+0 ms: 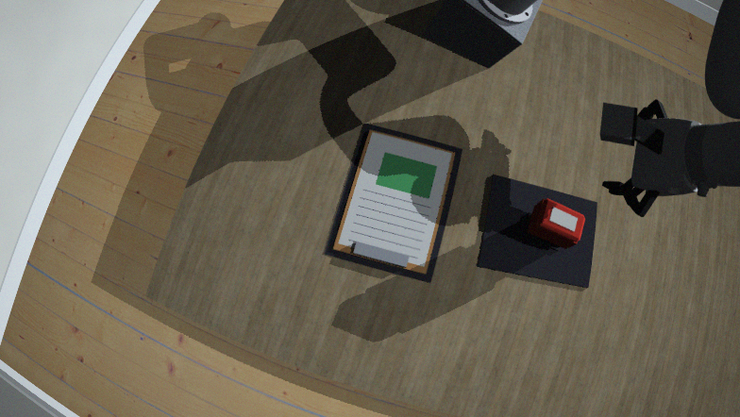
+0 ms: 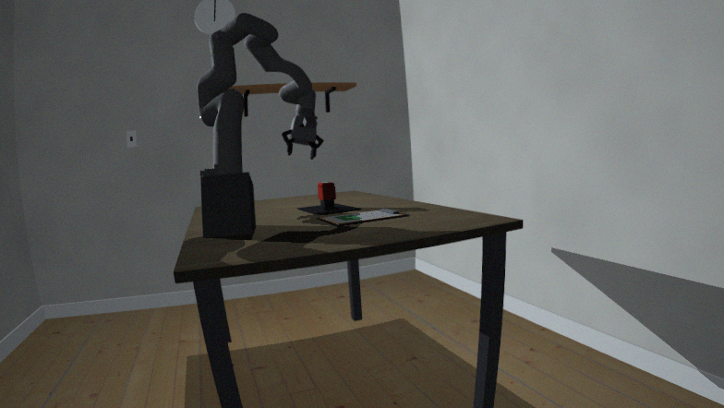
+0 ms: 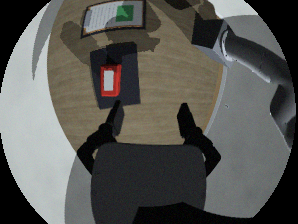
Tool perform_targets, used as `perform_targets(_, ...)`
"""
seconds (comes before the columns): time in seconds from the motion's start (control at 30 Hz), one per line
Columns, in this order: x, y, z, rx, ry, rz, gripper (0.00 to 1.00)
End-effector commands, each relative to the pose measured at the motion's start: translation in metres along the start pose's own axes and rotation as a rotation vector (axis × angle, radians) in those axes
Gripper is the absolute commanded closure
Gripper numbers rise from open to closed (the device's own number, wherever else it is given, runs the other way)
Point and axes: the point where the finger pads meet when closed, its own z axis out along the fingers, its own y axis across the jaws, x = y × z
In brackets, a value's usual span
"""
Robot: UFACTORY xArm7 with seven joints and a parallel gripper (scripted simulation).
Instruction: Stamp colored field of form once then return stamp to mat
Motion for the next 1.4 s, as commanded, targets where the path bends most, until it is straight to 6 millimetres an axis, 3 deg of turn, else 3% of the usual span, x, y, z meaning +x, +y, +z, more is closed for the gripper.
perform_targets(0.0,0.006,-0.034,0.015,0.086,-0.141,0.047,0.0)
perform_targets(0.17,0.008,-0.045,0.02,0.111,-0.187,0.063,0.0)
perform_targets(0.3,0.014,-0.068,0.029,0.167,-0.28,0.103,0.0)
perform_targets(0.67,0.022,-0.086,0.037,0.216,-0.349,0.138,0.0)
perform_targets(1.37,0.023,-0.088,0.038,0.222,-0.353,0.142,0.0)
